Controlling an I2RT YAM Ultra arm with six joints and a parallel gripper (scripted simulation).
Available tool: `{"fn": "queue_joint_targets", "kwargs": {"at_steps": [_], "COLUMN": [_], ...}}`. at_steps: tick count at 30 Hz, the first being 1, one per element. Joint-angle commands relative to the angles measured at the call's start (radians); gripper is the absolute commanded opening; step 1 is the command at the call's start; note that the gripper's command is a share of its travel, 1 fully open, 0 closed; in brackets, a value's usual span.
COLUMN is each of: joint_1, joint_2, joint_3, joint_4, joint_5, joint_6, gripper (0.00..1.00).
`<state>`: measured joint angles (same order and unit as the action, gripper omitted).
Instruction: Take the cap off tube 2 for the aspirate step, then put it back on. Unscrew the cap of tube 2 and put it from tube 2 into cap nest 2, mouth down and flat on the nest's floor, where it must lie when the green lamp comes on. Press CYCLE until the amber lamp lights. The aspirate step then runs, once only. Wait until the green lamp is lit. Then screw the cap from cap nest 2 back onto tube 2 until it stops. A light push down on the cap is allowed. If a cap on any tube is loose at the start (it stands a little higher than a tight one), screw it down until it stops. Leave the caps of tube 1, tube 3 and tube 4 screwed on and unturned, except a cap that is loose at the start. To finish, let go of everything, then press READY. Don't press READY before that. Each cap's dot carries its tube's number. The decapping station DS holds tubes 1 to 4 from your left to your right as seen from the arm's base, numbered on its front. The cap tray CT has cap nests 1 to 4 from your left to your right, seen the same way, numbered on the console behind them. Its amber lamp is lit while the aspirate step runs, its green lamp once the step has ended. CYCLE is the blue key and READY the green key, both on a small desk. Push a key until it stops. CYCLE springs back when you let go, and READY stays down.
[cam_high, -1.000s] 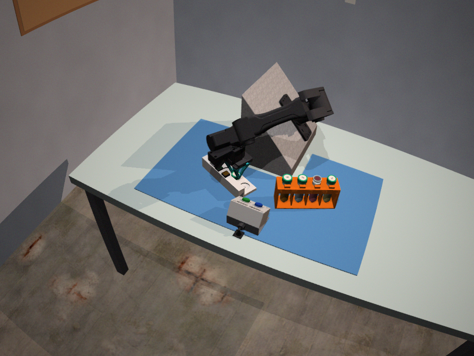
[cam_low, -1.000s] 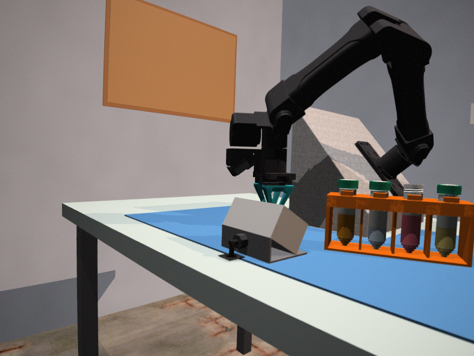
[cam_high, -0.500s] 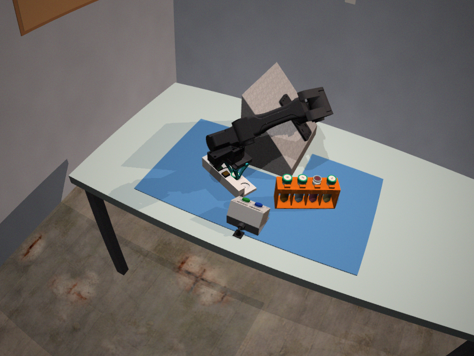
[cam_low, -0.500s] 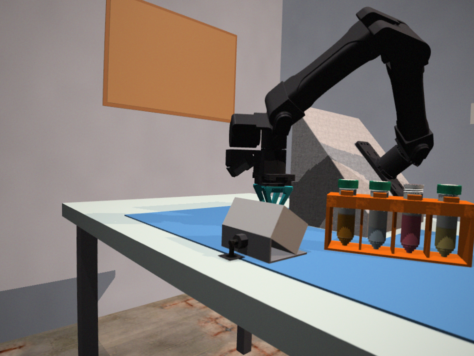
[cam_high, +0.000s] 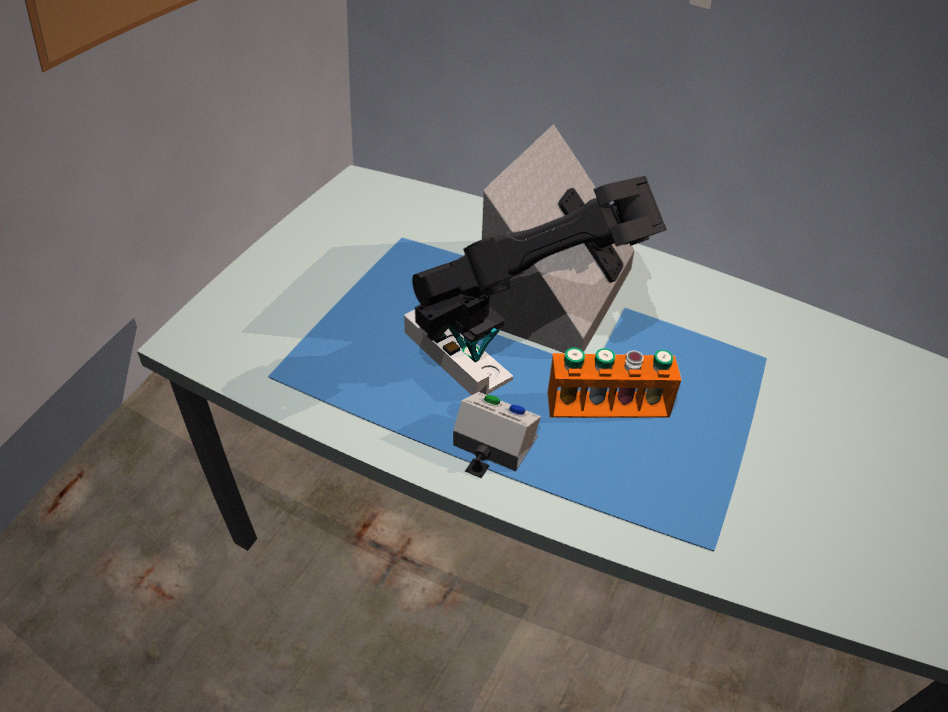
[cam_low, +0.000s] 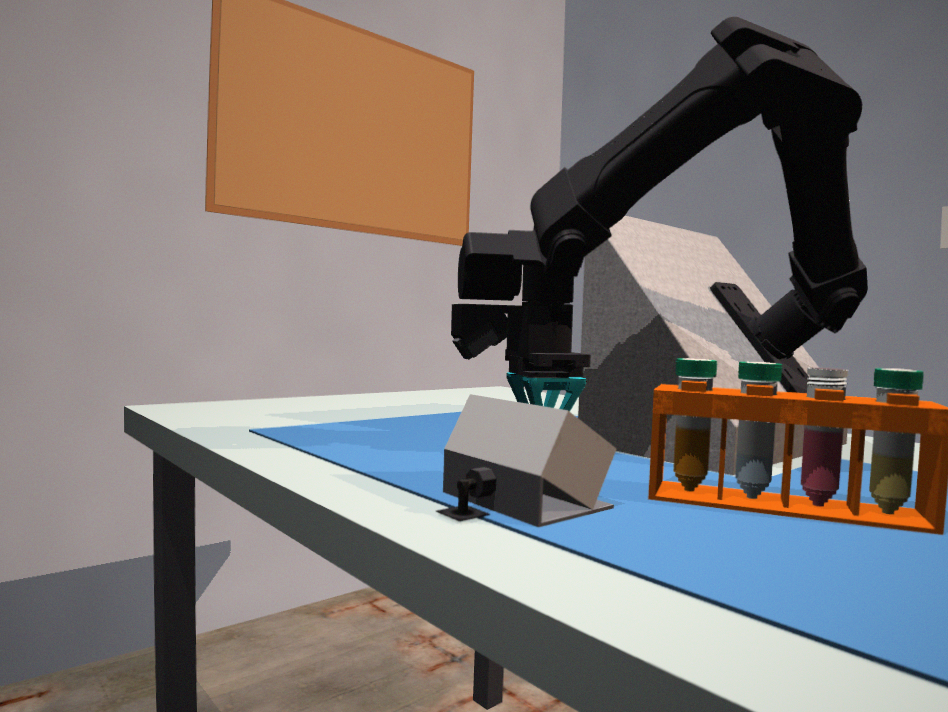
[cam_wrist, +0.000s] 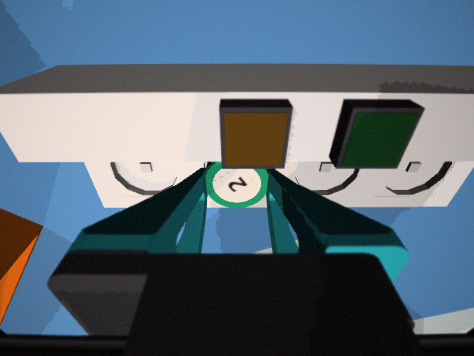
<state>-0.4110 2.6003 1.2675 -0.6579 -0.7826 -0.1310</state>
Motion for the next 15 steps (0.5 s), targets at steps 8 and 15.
{"fn": "queue_joint_targets", "kwargs": {"at_steps": [8, 15], "joint_1": [-0.004, -0.002], "joint_2": [-0.005, -0.005], "joint_3": [-0.001, -0.004], "joint_4": [0.016, 0.02], "joint_5": [-0.003, -0.004], "joint_6": [0.007, 0.009], "gripper": [0.0, 0.0]}}
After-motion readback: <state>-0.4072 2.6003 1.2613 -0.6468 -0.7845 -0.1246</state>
